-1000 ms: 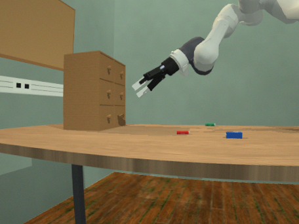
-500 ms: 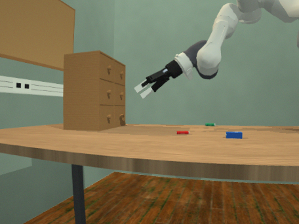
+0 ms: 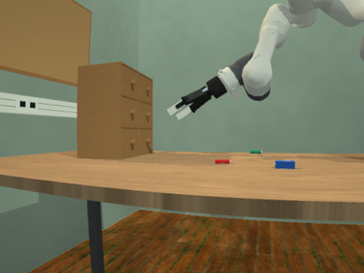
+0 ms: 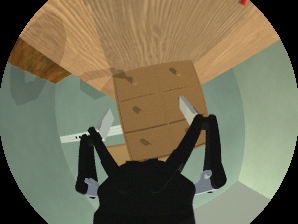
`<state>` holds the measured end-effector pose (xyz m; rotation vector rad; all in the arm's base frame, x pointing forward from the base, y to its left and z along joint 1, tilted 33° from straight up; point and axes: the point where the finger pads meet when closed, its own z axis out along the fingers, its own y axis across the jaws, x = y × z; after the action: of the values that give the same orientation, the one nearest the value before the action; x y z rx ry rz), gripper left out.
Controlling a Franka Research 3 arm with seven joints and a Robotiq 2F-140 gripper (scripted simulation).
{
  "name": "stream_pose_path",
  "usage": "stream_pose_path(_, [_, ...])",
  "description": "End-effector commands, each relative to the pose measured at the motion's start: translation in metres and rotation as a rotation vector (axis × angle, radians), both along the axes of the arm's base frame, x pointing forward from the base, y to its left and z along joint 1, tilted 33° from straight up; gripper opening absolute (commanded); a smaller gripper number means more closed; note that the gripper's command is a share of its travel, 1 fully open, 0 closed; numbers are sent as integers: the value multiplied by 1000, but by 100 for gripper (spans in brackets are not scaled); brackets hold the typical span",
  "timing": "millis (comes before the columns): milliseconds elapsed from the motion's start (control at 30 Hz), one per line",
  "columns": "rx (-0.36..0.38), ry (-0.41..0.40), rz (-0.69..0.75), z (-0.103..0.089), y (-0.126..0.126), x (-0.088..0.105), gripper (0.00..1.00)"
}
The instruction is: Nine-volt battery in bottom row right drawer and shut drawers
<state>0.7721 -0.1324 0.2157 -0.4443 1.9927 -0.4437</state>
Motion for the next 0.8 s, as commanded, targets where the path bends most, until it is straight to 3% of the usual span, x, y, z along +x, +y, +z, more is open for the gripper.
stream_pose_path(0, [-32,-33,2,7,-4,-2,100])
stream_pose_path(767, [-53,-65,-16,11,-15,-8,100])
